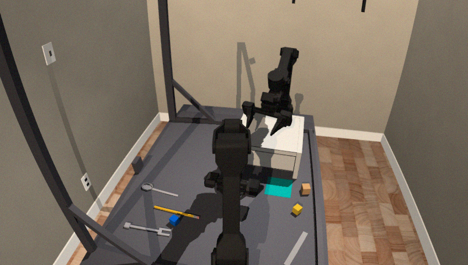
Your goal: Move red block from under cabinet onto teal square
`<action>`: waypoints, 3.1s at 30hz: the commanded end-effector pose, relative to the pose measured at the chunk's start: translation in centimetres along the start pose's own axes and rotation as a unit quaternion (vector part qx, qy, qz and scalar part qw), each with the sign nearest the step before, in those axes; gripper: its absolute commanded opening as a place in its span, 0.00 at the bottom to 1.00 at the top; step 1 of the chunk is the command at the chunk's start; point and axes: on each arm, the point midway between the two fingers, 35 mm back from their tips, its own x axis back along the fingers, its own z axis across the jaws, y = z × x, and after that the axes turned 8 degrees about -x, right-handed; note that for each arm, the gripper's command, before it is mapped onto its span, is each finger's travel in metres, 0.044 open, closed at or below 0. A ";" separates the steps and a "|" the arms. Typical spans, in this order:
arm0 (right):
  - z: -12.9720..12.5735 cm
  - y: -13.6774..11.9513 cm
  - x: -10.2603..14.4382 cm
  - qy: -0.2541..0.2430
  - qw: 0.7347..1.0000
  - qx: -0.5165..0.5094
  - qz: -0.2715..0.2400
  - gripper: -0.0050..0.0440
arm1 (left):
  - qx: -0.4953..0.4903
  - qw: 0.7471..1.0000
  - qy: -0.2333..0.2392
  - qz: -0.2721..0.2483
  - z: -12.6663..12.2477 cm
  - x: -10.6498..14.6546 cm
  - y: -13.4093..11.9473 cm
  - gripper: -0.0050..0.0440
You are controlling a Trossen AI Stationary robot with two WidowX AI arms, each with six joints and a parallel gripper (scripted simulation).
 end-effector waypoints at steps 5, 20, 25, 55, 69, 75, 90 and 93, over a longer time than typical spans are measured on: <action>0.7 4.5 1.4 0.007 1.000 0.000 -0.022 0.32 | -0.003 1.000 0.002 -0.017 0.2 0.5 1.2 1.00; 1.2 8.0 0.9 0.007 1.000 -0.001 -0.023 0.32 | -0.003 1.000 0.002 -0.017 0.2 0.5 1.2 1.00; 1.3 8.5 0.7 0.007 1.000 -0.001 -0.023 0.32 | -0.003 1.000 0.002 -0.017 0.2 0.5 1.2 1.00; 1.5 8.5 0.5 0.008 1.000 -0.001 -0.025 0.32 | -0.009 1.000 0.023 -0.013 -0.2 4.6 0.3 1.00; 1.5 8.5 0.5 0.008 1.000 -0.001 -0.025 0.32 | 0.016 0.999 0.046 0.000 -2.6 13.4 -5.8 1.00; 1.5 8.5 0.5 0.008 1.000 -0.001 -0.025 0.32 | 0.024 0.998 0.054 0.003 -3.2 15.4 -8.7 1.00; 1.5 8.5 0.5 0.008 1.000 -0.001 -0.025 0.32 | 0.028 0.998 0.059 0.002 -3.4 16.5 -10.1 1.00; 1.5 8.5 0.5 0.008 1.000 -0.001 -0.025 0.32 | 0.028 0.998 0.058 0.003 -3.4 16.4 -10.1 1.00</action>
